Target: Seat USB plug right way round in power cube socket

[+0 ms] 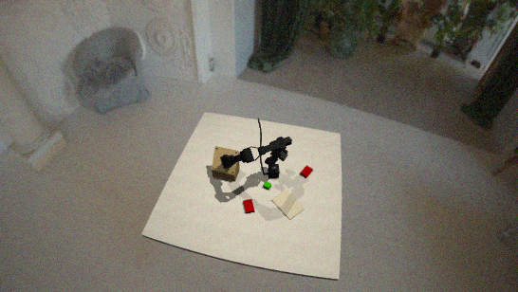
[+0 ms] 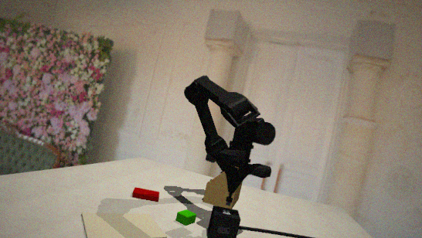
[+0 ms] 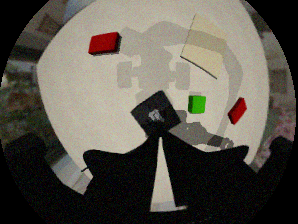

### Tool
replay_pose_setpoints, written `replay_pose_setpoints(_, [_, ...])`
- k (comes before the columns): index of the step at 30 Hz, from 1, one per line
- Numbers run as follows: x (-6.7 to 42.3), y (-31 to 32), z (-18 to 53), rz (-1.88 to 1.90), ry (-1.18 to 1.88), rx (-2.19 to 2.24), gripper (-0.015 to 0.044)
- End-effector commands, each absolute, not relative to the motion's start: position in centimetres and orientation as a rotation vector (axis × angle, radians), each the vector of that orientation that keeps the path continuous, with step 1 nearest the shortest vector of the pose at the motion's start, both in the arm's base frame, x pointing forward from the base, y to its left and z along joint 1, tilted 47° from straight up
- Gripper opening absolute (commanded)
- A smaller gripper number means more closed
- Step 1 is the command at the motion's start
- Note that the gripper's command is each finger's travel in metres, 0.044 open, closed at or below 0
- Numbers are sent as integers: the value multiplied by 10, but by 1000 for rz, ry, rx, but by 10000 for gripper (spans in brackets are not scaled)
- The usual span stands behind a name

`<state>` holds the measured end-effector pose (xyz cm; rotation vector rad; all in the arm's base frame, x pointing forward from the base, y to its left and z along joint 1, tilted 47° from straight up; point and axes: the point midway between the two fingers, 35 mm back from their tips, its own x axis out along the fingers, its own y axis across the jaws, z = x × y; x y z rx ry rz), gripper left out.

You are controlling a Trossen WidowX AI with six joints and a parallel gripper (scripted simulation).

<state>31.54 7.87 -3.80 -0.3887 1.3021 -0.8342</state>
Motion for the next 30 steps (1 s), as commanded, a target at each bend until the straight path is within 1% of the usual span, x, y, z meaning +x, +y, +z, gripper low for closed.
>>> replay_pose_setpoints(1, [315, 78, -38, -903, 1251, -302, 0])
replay_pose_setpoints(30, [315, 78, -38, -1302, 827, 301, 0])
